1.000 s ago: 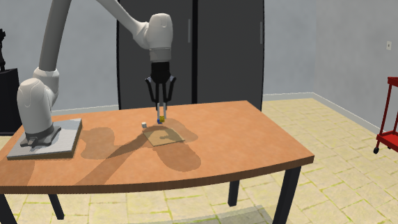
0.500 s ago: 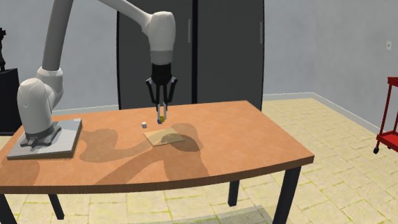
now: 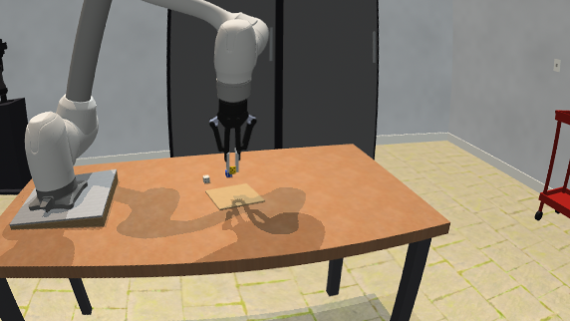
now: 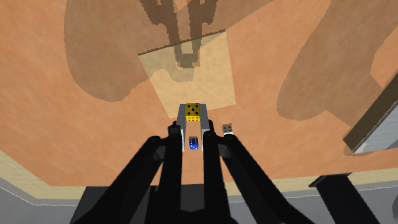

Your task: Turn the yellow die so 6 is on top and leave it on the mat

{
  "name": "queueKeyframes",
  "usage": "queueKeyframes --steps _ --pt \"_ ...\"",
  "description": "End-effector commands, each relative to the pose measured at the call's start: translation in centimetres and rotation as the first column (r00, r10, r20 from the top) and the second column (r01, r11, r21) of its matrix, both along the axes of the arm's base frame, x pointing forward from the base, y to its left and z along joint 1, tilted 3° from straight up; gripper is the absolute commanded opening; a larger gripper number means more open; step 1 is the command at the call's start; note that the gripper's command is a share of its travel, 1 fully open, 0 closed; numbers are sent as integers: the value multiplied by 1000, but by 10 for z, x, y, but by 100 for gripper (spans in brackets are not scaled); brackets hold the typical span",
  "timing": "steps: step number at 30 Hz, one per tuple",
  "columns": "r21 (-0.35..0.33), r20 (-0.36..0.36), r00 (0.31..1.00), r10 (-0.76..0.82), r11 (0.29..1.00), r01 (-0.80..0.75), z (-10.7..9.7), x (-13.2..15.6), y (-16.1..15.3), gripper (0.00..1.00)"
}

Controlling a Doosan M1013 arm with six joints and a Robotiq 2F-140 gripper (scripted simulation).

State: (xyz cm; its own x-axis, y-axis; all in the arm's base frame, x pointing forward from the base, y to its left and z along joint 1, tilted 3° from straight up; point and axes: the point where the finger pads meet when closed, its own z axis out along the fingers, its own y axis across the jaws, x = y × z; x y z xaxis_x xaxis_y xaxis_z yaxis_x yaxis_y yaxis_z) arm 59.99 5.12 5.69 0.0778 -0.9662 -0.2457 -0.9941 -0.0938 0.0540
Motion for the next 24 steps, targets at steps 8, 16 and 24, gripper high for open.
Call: queueKeyframes --steps 8,16,24 --pt "240 -20 1000 -10 971 14 -2 1 -6 9" --pt "271 -29 1000 -9 963 17 -4 0 -8 9" --pt "478 -49 999 -14 878 35 -5 1 -12 9"
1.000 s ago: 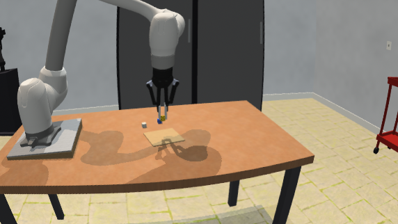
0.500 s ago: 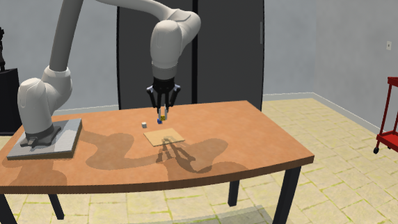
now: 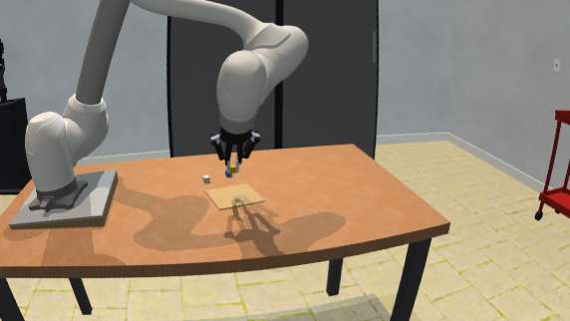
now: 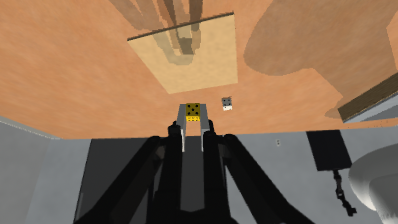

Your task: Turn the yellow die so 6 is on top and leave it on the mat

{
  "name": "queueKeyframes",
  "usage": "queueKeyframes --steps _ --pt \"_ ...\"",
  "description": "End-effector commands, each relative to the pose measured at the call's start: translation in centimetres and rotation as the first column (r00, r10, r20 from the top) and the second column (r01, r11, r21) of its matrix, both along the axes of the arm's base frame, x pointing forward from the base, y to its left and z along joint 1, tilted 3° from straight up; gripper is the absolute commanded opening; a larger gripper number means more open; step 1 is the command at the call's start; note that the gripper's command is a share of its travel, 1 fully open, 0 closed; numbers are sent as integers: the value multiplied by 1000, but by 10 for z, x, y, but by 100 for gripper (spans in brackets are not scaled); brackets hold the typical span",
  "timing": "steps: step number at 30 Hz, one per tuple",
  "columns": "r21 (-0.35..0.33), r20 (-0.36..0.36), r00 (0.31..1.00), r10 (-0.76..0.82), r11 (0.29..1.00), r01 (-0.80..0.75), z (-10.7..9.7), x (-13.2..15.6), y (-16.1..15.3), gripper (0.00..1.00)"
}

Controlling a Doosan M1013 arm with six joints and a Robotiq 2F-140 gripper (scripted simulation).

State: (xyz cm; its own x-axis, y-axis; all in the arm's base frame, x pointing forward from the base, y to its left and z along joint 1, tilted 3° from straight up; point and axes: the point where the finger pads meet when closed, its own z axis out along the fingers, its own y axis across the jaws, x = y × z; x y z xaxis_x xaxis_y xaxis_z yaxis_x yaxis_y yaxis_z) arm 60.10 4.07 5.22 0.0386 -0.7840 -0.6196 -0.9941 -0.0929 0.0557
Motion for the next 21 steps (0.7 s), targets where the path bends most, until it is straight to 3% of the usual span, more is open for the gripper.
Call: queueKeyframes --steps 1,21 --pt "84 -3 1000 -3 996 3 -2 1 -3 9" --pt "84 -3 1000 -3 996 3 -4 1 -5 9"
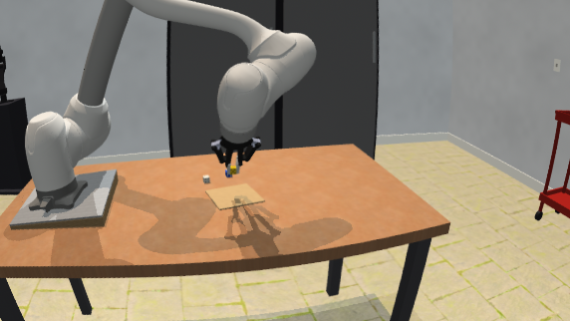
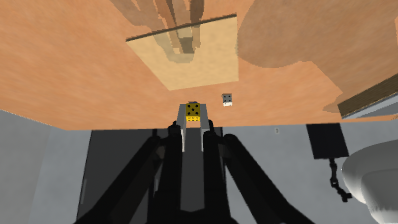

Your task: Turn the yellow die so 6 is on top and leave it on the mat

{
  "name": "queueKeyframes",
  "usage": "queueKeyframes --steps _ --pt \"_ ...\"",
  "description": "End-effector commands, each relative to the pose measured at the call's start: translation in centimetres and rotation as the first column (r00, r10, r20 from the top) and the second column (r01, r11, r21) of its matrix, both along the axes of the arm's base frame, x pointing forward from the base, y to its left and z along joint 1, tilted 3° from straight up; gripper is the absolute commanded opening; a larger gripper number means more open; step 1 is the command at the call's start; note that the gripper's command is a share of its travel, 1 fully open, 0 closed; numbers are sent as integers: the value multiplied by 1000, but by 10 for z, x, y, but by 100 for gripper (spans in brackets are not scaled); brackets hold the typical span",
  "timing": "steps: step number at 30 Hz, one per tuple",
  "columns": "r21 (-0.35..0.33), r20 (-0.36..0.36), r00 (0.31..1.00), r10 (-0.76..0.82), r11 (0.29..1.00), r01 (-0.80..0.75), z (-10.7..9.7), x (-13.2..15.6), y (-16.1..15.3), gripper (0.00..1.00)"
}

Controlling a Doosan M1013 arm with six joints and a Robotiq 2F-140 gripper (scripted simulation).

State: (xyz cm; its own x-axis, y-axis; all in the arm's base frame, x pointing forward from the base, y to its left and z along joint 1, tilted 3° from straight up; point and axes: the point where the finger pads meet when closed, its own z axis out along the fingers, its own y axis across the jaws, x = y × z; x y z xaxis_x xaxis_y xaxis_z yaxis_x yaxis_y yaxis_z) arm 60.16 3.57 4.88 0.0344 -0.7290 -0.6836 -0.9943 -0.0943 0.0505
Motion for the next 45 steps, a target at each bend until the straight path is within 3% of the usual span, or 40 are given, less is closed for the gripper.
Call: queueKeyframes --steps 1,21,45 --pt "0 0 1000 0 1000 0 -1 0 0 9" --pt "0 0 1000 0 1000 0 -17 -1 -1 9" --pt "0 0 1000 0 1000 0 -53 -2 -2 9"
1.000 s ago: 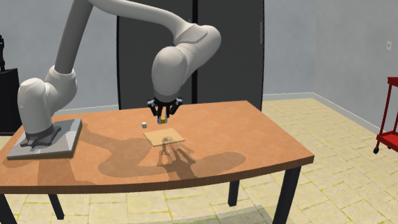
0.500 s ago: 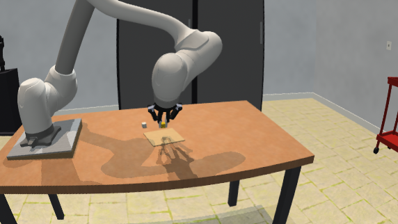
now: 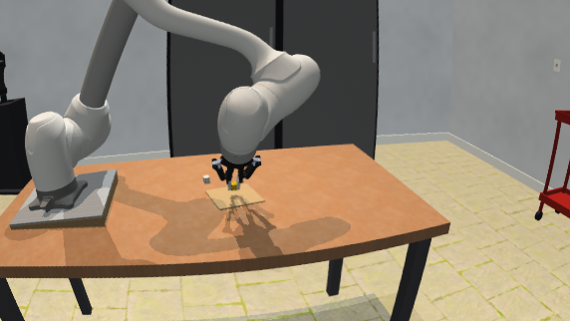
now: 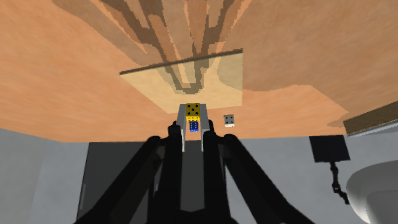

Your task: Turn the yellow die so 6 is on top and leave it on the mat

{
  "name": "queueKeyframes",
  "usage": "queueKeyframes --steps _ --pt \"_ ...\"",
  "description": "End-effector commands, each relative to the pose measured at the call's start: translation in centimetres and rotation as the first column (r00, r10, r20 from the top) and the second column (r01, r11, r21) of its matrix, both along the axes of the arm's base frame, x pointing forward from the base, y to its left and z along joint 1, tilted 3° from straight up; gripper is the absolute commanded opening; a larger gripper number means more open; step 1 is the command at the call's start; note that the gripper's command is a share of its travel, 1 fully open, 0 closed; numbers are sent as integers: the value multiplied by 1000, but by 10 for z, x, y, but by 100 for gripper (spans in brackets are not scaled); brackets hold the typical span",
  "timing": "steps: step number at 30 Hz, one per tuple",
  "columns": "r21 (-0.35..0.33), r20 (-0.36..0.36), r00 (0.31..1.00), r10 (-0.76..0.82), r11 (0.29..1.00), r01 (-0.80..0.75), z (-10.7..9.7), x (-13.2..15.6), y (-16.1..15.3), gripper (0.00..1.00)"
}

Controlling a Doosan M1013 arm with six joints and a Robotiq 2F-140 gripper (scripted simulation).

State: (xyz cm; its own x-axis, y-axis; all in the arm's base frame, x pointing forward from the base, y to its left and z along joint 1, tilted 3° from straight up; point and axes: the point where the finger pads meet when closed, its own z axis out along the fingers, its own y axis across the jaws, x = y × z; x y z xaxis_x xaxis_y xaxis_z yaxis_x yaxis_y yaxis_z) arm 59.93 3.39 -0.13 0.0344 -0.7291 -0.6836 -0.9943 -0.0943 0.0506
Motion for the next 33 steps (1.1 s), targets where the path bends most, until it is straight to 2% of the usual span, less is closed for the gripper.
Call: queueKeyframes --steps 1,14,33 --pt "0 0 1000 0 1000 0 -4 0 0 9" --pt "0 0 1000 0 1000 0 -12 -1 0 9" --pt "0 0 1000 0 1000 0 -13 -1 0 9"
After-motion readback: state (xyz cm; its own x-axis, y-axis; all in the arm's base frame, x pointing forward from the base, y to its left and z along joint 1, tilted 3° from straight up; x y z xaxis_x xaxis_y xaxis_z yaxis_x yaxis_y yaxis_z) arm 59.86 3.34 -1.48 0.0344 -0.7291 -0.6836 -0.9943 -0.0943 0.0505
